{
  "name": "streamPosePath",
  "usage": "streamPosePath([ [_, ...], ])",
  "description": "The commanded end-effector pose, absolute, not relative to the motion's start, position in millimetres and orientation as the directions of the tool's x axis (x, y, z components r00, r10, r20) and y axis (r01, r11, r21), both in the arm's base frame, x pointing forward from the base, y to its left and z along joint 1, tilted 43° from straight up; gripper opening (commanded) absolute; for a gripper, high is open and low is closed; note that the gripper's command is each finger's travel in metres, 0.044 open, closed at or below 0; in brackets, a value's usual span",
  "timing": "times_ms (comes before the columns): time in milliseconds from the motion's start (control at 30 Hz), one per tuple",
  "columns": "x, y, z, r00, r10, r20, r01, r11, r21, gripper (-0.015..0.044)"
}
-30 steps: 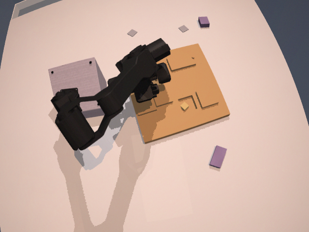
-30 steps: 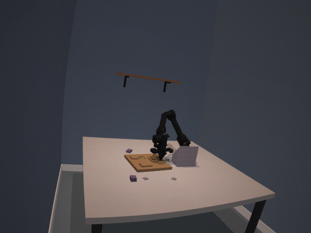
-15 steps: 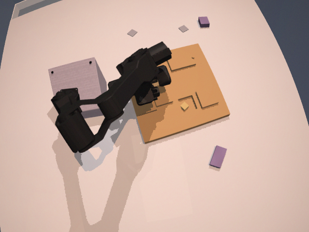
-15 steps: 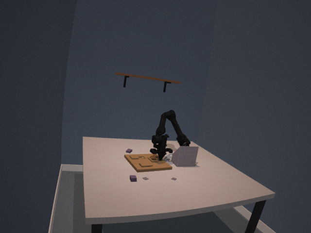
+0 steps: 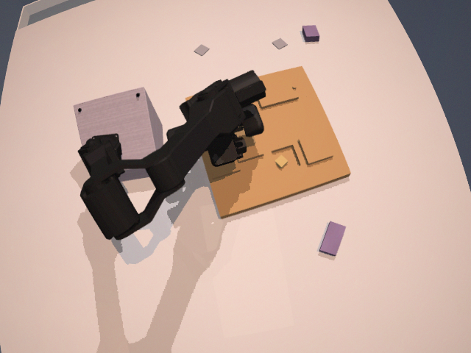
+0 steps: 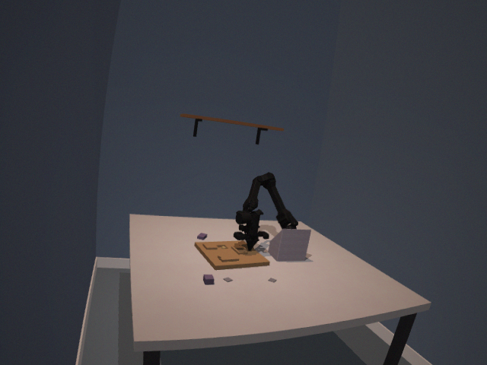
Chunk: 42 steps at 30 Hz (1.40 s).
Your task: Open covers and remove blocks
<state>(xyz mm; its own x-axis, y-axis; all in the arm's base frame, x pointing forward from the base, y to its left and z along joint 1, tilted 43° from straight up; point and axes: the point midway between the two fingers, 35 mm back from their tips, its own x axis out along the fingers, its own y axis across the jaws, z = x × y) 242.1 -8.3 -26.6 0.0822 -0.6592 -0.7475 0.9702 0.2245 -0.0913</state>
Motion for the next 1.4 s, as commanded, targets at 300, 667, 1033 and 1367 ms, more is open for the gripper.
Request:
streamPosePath([
  [300,247,-18,-16,0.087,-0.662,-0.745,0.969,0.228,-0.090,0.0000],
  [667,249,-26,-9,0.087,-0.662,-0.745,0.969,0.228,-0.090,0.0000],
  [1033,251,-33,-2,0.087,-0.663,-0.744,0.969,0.228,-0.090,0.0000],
  [1367,253,-40,4,0.087,-0.664,-0.743,0.970,0.228,-0.090,0.0000],
])
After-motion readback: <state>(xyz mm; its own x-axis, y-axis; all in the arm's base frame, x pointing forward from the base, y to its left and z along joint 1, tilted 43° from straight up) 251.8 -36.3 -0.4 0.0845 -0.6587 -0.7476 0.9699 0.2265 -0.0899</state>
